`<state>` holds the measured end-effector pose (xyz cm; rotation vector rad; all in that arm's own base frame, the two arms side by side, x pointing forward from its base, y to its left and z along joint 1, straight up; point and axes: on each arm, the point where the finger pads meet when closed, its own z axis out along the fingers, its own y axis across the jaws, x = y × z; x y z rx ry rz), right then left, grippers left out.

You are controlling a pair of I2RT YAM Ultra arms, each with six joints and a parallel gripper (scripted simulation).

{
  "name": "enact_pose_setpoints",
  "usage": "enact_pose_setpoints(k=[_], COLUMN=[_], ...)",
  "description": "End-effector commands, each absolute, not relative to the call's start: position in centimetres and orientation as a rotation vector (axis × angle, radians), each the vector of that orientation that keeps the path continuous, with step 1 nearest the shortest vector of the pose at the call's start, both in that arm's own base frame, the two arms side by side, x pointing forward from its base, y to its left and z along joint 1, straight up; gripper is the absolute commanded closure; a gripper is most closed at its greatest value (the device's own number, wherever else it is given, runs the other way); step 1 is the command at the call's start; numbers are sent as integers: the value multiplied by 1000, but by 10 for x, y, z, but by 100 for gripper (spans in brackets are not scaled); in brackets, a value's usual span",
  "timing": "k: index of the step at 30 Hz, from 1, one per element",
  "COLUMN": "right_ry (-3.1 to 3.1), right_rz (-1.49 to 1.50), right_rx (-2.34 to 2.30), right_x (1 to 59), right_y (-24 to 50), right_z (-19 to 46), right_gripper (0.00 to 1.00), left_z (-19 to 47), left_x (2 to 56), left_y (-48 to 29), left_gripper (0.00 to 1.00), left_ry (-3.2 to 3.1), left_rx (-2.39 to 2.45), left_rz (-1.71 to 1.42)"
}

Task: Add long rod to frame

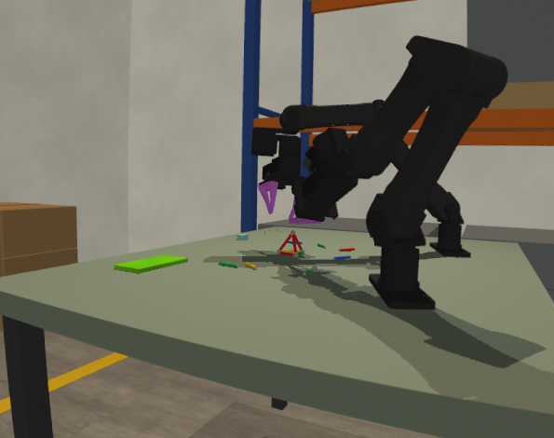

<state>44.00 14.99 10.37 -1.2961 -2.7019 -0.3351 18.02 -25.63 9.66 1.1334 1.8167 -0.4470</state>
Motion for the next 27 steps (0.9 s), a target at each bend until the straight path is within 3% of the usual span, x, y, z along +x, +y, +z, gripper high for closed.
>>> enact_pose_setpoints(k=[1,6,27], right_ry=[-2997,-3155,-3670], right_rz=[-404,-402,-305], right_rx=[-1050,-861,378], right_x=[446,448,431], right_y=[158,161,185], right_z=[118,119,123], right_gripper=[0,0,0], left_z=[121,136,320], left_x=[190,199,316], left_y=[-240,-226,-86], left_gripper=[87,87,87], left_ry=[1817,1818,1647], left_rx=[1083,1027,334], left_rz=[-420,-398,-169])
